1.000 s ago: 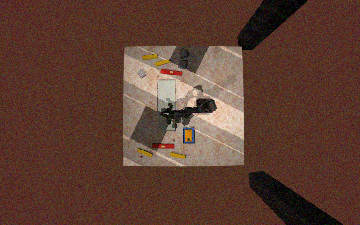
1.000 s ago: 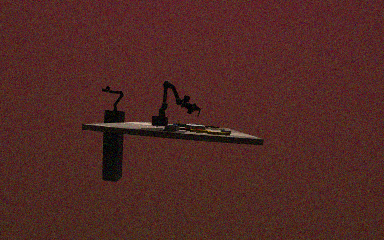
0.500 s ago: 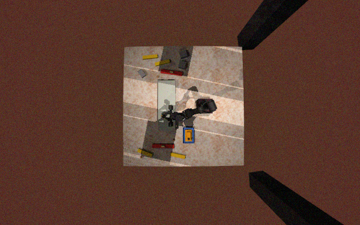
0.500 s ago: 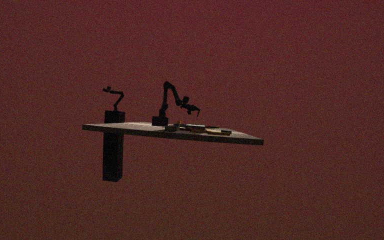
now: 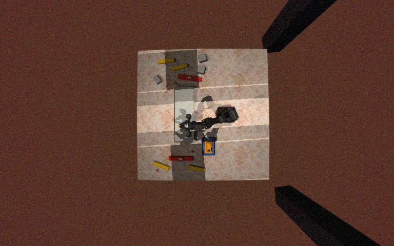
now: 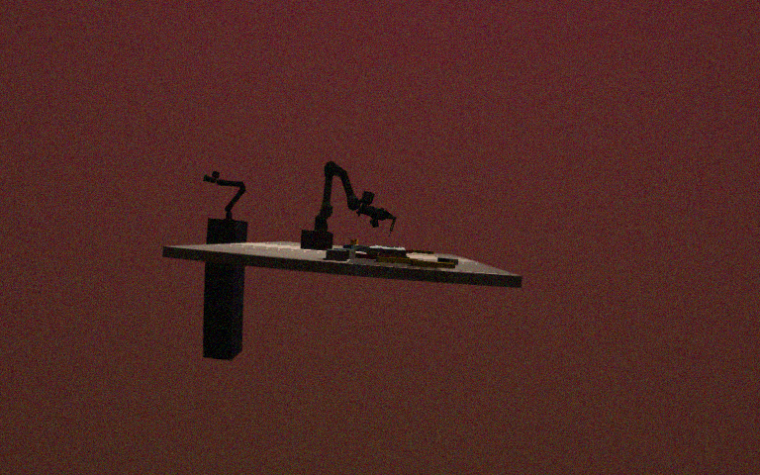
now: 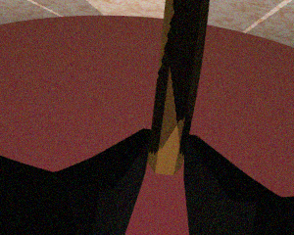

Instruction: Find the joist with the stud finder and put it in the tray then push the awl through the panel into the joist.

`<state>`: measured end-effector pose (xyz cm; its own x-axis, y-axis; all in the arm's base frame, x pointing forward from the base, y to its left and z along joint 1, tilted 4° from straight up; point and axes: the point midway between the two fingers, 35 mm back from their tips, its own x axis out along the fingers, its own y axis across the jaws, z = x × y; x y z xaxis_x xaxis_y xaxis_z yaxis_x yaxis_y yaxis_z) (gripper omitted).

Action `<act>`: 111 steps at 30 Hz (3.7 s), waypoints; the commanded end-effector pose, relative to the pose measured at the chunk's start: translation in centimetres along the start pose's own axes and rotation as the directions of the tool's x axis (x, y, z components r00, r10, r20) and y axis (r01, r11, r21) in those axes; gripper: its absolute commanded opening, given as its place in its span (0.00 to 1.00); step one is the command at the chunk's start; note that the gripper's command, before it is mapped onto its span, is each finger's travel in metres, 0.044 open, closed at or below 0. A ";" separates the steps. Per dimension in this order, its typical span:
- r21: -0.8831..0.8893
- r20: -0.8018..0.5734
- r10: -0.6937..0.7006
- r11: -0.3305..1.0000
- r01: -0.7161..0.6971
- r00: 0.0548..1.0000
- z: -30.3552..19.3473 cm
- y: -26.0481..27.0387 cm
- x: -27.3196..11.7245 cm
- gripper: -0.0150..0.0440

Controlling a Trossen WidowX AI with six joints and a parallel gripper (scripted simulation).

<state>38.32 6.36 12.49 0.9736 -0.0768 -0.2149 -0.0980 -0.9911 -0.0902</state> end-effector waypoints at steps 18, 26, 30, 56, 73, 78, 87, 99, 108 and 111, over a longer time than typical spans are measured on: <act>-0.007 0.002 0.004 1.000 -0.004 1.000 1.1 0.0 0.3 0.25; -0.007 0.002 0.004 1.000 -0.004 1.000 1.5 0.0 0.4 0.25; -0.007 0.002 0.004 1.000 -0.004 1.000 1.7 0.0 0.5 0.25; -0.007 0.002 0.004 1.000 -0.004 1.000 2.9 0.1 0.7 0.25; -0.007 0.003 0.004 1.000 -0.004 1.000 4.2 0.1 1.0 0.25; -0.007 0.003 0.004 1.000 -0.004 1.000 5.0 0.1 1.1 0.25; -0.007 0.003 0.004 1.000 -0.004 1.000 6.5 0.1 1.4 0.25; -0.007 0.003 0.004 1.000 -0.004 1.000 6.9 0.2 1.4 0.25; -0.007 0.003 0.004 1.000 -0.004 1.000 6.9 0.2 1.4 0.25; -0.007 0.003 0.004 1.000 -0.004 1.000 6.9 0.2 1.4 0.25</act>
<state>38.33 6.89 5.77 0.9746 -0.0787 -0.2095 -0.0987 -0.9913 -0.0867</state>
